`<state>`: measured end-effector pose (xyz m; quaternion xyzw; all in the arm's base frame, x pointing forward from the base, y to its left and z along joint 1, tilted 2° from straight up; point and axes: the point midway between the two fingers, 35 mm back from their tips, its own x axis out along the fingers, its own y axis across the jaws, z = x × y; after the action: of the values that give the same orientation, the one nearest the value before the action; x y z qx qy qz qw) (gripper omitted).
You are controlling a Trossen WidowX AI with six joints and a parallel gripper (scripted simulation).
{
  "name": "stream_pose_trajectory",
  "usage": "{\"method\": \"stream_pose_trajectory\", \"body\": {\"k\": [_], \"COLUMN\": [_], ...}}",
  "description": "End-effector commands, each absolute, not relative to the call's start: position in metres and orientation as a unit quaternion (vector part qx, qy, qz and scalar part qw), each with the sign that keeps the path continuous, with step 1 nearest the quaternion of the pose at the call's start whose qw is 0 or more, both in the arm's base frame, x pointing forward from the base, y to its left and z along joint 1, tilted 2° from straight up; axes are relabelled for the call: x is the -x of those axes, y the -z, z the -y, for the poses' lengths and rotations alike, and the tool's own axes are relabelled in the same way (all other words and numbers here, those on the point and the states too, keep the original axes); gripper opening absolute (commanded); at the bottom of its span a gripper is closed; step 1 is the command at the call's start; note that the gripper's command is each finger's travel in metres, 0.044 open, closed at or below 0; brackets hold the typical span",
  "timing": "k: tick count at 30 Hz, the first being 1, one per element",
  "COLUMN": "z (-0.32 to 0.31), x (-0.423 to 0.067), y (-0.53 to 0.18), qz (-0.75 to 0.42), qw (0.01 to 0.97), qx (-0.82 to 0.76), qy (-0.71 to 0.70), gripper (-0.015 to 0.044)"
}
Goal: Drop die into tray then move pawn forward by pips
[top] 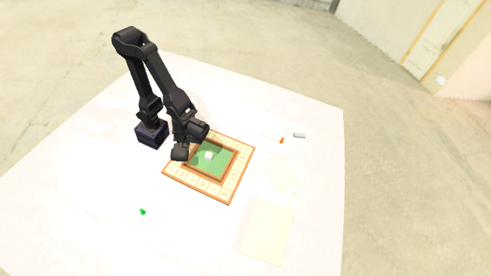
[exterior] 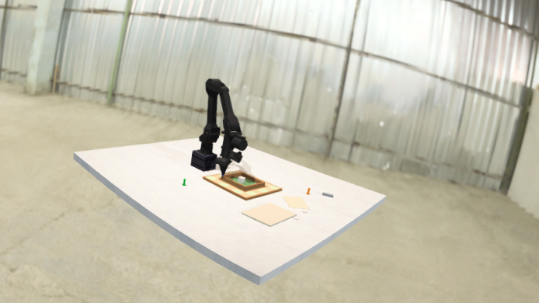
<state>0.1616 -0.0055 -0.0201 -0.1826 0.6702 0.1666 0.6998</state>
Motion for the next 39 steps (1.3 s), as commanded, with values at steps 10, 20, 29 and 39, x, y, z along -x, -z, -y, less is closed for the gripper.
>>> {"method": "stream_pose_trajectory", "body": {"k": [10, 20, 29, 39], "z": [0.006, 0.007, 0.009, 0.041], "x": [-0.172, -0.162, -0.160, -0.190], "y": [-0.039, -0.093, -0.105, -0.076], "qz": [-0.665, -0.666, -0.668, -0.668], "qw": [0.703, 0.702, 0.701, 0.701], "qx": [0.184, 0.184, 0.184, 0.185], "qy": [-0.173, -0.172, -0.169, -0.167], "gripper": [0.0000, 0.0000, 0.0000, 0.0000]}}
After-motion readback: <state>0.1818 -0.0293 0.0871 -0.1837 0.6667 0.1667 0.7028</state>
